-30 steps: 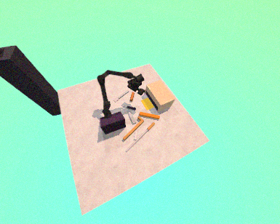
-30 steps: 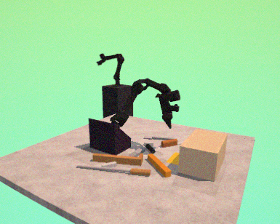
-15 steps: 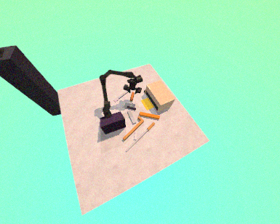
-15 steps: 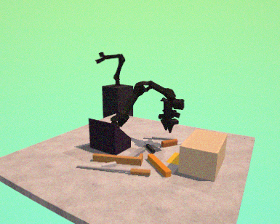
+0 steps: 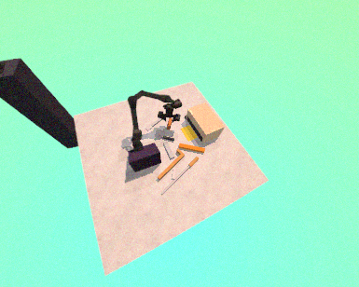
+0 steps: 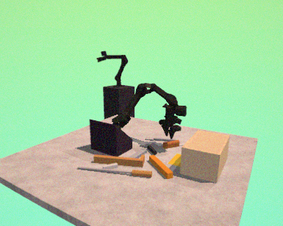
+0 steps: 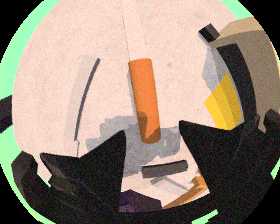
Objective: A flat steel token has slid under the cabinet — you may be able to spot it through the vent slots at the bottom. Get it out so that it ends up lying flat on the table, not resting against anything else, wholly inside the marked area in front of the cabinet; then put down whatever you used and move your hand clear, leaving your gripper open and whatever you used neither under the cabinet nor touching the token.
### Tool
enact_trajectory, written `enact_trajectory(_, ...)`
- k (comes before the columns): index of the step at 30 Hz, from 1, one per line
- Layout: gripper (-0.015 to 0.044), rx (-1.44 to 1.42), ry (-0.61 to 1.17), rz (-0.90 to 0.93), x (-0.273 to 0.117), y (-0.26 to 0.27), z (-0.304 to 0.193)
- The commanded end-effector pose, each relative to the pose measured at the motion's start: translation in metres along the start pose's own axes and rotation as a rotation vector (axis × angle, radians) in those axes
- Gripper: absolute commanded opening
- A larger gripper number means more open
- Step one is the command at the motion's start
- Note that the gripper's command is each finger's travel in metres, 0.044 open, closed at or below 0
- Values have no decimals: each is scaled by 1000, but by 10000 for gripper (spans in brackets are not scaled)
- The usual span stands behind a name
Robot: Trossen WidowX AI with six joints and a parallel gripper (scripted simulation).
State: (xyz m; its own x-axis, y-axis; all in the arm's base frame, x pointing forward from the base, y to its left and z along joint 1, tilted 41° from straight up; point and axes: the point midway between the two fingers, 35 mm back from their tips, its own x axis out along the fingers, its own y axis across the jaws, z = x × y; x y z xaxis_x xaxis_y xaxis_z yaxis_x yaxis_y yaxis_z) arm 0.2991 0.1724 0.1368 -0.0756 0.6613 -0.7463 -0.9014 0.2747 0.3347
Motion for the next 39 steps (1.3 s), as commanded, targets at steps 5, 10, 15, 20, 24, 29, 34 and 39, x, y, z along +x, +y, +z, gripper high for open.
enact_trajectory(5, 270, 7, 7, 3, 13, 0, -4)
enact_trajectory(10, 270, 7, 7, 3, 17, 0, -4)
enact_trajectory(15, 270, 7, 7, 3, 25, -1, -4)
enact_trajectory(20, 270, 7, 7, 3, 33, -1, -4)
enact_trajectory(24, 270, 7, 6, 3, 40, -1, -4)
enact_trajectory(29, 270, 7, 6, 4, 48, 0, -4)
enact_trajectory(34, 270, 7, 5, 4, 56, 0, -4)
enact_trajectory(39, 270, 7, 5, 5, 63, 1, -5)
